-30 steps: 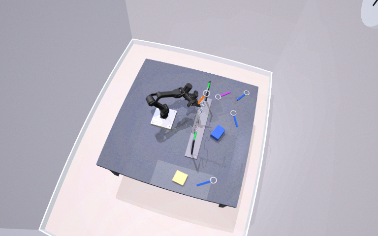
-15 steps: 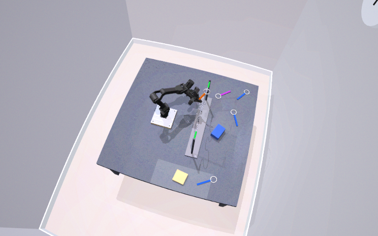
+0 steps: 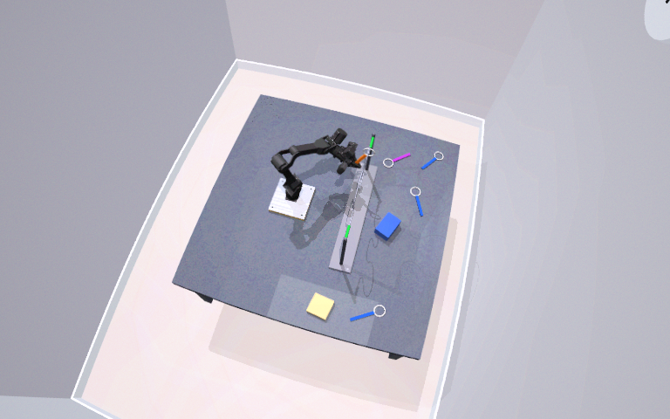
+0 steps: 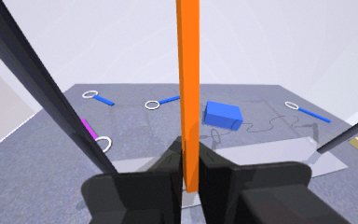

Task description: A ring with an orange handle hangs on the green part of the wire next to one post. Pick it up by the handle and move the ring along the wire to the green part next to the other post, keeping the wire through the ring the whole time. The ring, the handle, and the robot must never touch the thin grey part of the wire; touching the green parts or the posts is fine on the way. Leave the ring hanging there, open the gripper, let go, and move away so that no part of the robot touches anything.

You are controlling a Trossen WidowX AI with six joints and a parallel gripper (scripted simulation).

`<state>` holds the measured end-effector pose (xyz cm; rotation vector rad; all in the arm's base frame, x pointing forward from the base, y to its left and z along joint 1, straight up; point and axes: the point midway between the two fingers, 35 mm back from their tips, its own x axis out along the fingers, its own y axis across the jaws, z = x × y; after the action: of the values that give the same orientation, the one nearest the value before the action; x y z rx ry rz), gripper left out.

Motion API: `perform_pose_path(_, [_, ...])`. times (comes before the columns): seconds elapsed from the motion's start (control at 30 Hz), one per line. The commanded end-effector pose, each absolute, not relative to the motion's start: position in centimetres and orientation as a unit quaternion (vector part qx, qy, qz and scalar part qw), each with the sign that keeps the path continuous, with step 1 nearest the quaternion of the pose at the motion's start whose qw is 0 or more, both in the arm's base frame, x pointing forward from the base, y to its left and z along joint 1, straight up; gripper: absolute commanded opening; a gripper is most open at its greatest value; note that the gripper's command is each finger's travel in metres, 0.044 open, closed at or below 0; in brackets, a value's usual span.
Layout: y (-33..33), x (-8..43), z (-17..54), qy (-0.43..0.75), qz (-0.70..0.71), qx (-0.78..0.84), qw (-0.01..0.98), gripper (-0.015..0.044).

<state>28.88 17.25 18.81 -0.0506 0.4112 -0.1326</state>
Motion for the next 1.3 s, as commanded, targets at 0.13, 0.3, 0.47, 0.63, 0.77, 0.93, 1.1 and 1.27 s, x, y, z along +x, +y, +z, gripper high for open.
perform_pose_path(0.13, [18.6, 29.0, 18.7, 0.207, -0.062, -0.009, 0.976, -0.0150])
perform_pose_path(0.3, [19.2, 29.0, 18.7, 0.207, -0.061, -0.005, 0.976, -0.0150])
perform_pose_path(0.47, [19.7, 29.0, 18.7, 0.207, -0.061, -0.003, 0.977, -0.0150])
perform_pose_path(0.63, [20.2, 29.0, 18.8, 0.206, -0.061, -0.003, 0.977, -0.0150])
perform_pose_path(0.77, [20.6, 29.0, 18.8, 0.206, -0.061, -0.002, 0.977, -0.0150])
perform_pose_path(0.93, [21.1, 29.0, 18.8, 0.206, -0.060, -0.002, 0.977, -0.0150])
perform_pose_path(1.1, [21.6, 29.0, 18.8, 0.206, -0.060, -0.002, 0.977, -0.0150])
perform_pose_path(1.27, [22.1, 29.0, 18.8, 0.206, -0.060, -0.002, 0.977, -0.0150])
